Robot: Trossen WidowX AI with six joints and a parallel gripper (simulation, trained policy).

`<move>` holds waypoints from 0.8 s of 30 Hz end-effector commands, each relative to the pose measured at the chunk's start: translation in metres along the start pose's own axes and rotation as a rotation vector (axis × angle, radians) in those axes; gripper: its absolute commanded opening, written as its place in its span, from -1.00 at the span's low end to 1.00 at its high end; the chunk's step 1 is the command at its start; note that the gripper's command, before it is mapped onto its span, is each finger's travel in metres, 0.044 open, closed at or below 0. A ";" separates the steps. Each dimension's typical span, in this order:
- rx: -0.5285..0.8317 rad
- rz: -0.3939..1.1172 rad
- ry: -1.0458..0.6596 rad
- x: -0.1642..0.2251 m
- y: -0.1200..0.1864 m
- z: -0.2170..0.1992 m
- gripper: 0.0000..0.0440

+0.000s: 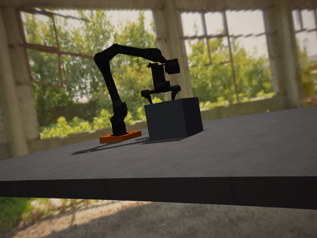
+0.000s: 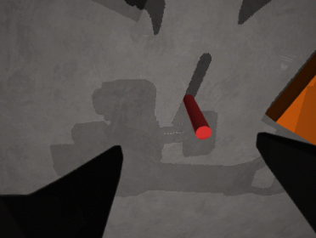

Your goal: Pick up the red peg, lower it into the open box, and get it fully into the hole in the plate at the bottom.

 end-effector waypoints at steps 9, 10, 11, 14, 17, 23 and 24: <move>0.066 0.098 -0.148 0.003 -0.028 -0.023 1.00; 0.068 0.104 -0.157 0.003 -0.032 -0.023 1.00; 0.070 0.110 -0.165 0.003 -0.035 -0.024 1.00; 0.075 0.125 -0.188 0.003 -0.044 -0.025 1.00; 0.077 0.136 -0.210 0.003 -0.053 -0.026 1.00; 0.072 0.147 -0.245 0.001 -0.069 -0.027 0.89; 0.069 0.148 -0.248 0.001 -0.071 -0.026 0.83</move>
Point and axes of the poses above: the point midway between the two fingers, 35 mm back from their tips, its own y axis back along the fingers, its own z axis across the jaws, x = y × z, the point moved 7 cm from there along y, back along the fingers, and after that the axes turned 12 degrees about y, right-handed, at the moved point
